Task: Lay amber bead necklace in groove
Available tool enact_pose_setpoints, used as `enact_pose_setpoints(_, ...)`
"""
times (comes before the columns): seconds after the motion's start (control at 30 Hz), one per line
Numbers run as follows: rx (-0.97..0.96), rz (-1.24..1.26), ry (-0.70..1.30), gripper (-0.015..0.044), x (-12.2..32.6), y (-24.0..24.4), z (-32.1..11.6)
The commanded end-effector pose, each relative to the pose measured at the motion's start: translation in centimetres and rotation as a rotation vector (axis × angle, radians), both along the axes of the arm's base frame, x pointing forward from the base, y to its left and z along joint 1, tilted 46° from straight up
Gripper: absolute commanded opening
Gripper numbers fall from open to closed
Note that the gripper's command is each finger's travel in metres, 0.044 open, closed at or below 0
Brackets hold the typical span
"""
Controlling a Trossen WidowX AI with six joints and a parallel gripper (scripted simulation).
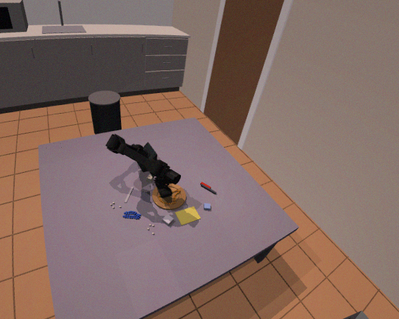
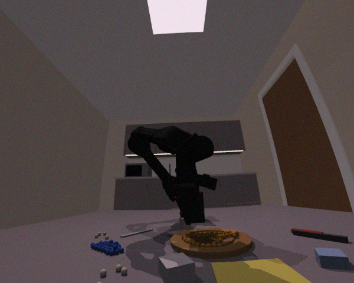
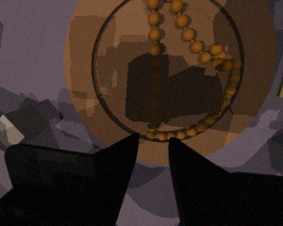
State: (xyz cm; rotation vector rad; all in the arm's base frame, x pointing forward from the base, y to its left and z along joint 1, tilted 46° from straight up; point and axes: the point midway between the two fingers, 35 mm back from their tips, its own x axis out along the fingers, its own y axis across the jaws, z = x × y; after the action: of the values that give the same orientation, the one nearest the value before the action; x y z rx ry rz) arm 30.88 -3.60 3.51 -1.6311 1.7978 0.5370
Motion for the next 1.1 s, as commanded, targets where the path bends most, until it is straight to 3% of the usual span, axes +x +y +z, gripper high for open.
enact_pose_setpoints(0.0,0.000,0.002,-0.002,0.0120,0.0,0.1,0.1)
enact_pose_setpoints(0.9,-0.004,0.006,0.011,0.0120,-0.2,-2.3,-2.2)
enact_pose_setpoints(1.07,0.000,0.001,0.003,0.0000,-0.1,-2.1,-2.0)
